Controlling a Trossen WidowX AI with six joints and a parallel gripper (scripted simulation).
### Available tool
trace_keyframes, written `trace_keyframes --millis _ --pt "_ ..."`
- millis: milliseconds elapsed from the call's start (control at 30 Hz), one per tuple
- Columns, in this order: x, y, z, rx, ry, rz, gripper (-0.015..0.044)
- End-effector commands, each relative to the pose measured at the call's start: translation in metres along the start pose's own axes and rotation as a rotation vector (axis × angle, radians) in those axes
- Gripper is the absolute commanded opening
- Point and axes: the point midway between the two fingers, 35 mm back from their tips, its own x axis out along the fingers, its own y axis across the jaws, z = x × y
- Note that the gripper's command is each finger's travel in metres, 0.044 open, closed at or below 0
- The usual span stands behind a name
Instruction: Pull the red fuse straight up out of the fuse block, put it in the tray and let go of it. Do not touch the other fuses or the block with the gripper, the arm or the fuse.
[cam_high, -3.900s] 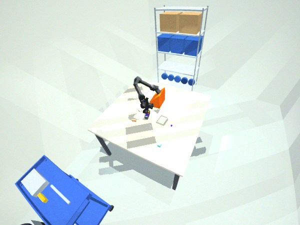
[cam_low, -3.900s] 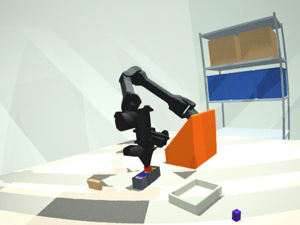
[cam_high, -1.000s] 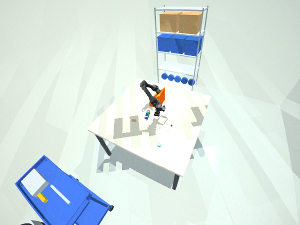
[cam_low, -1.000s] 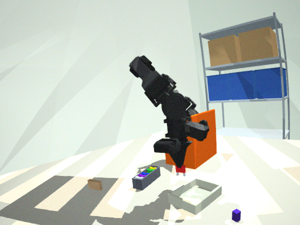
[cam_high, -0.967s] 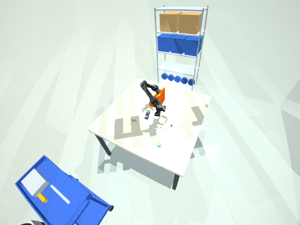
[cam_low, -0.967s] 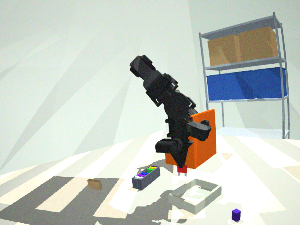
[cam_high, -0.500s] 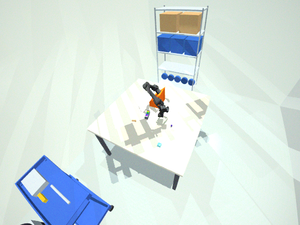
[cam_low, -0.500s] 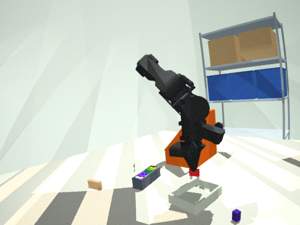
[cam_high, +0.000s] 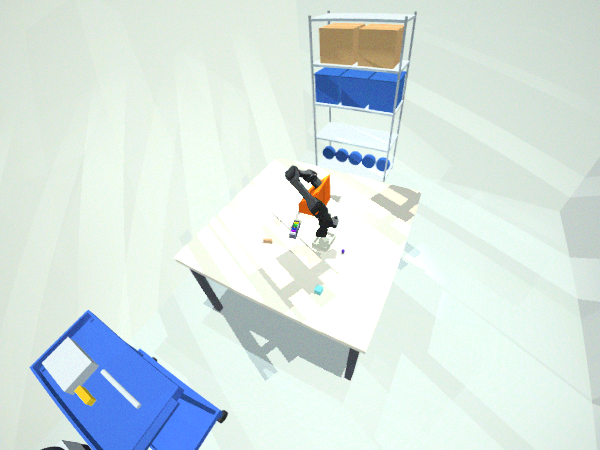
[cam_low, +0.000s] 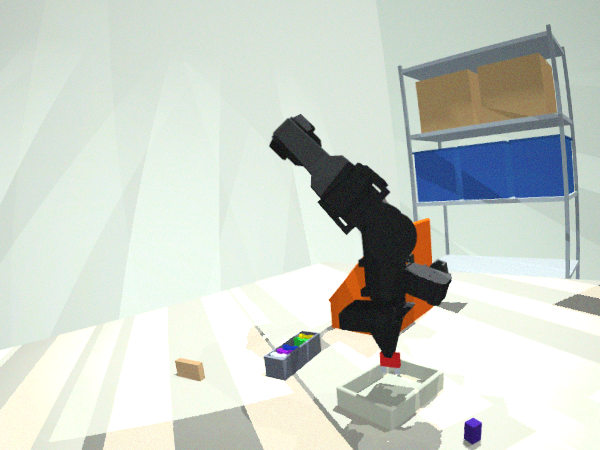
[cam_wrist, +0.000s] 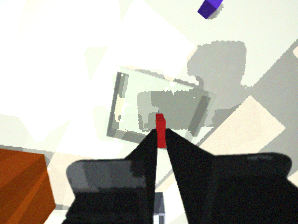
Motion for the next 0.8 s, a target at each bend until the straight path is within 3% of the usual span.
trace_keyframes --millis 0,267,667,767 --pt "0.009 0.003 0.000 -0.009 0.006 0.004 0.0000" --pt "0.016 0.003 -0.001 -0.009 0.007 0.005 0.0000" --pt "0.013 0.001 0.000 -0.001 0.002 0.003 0.0315" --pt "-0.012 0.002 0.000 -0.007 0.004 0.004 0.0330"
